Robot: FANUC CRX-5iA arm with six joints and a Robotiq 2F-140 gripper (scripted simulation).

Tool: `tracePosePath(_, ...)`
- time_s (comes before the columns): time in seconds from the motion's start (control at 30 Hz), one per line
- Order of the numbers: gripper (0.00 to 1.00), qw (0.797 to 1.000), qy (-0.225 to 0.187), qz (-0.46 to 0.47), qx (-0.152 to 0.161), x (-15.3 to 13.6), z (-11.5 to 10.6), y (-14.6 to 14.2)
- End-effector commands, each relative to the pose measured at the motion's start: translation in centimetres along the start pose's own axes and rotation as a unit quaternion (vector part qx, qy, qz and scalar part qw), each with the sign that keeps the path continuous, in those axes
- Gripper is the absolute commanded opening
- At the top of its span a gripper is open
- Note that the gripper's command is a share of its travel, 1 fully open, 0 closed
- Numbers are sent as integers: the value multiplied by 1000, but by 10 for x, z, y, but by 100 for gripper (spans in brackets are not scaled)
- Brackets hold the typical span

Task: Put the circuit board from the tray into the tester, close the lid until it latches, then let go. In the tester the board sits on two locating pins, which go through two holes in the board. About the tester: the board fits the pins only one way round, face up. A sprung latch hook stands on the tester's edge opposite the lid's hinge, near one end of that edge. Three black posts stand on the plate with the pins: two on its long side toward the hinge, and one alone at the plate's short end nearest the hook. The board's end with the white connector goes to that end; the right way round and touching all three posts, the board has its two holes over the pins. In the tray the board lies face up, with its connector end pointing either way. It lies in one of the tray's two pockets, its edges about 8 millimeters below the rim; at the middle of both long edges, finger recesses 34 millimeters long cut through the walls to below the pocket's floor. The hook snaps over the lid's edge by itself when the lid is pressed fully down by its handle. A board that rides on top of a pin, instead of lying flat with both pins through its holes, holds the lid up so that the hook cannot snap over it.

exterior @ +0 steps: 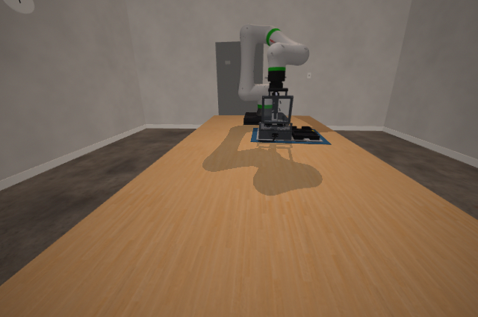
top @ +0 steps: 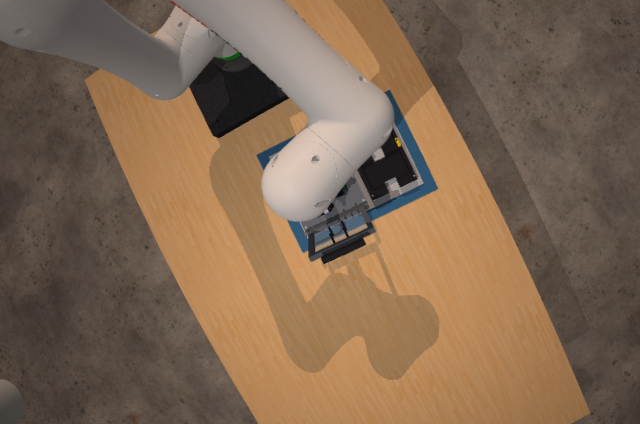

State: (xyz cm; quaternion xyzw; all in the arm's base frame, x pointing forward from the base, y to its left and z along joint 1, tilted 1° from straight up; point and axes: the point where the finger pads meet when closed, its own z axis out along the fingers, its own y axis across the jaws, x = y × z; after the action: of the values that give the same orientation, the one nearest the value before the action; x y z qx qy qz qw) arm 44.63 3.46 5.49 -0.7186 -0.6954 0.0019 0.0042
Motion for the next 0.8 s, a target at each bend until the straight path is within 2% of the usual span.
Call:
tracePosePath(0.0,46,1000,0,0,0,0,0,0)
tracePosePath(0.77,46,1000,0,0,0,0,3,0)
